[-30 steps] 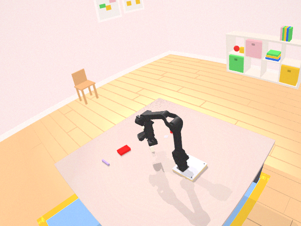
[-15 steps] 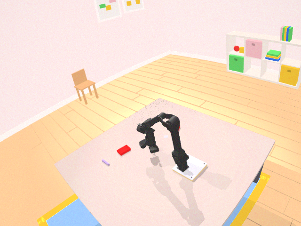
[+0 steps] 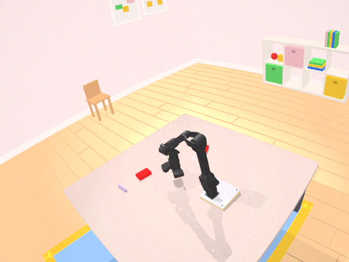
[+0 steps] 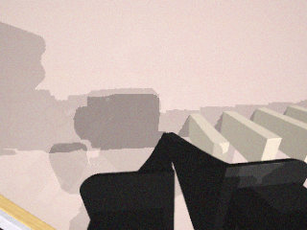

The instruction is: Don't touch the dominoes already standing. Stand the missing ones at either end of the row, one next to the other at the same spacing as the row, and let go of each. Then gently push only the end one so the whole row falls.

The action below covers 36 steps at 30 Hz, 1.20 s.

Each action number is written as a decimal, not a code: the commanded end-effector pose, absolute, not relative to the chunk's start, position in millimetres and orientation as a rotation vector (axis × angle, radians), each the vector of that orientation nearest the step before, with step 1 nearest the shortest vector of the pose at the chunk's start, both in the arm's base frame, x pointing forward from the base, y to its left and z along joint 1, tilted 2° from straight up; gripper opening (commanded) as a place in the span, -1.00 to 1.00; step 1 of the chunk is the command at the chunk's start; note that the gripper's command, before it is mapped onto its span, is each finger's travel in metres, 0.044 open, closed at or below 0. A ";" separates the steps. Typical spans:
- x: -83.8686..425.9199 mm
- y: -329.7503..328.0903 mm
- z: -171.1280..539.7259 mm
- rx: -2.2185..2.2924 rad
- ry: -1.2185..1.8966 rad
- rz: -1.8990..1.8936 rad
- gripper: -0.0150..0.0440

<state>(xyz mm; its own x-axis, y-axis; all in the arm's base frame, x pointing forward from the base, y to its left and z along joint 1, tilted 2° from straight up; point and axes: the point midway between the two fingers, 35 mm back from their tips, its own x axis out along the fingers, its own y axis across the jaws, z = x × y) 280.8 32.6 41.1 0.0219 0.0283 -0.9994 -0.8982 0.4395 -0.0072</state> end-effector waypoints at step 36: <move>321.2 12.0 103.3 -0.859 1.342 0.871 -0.49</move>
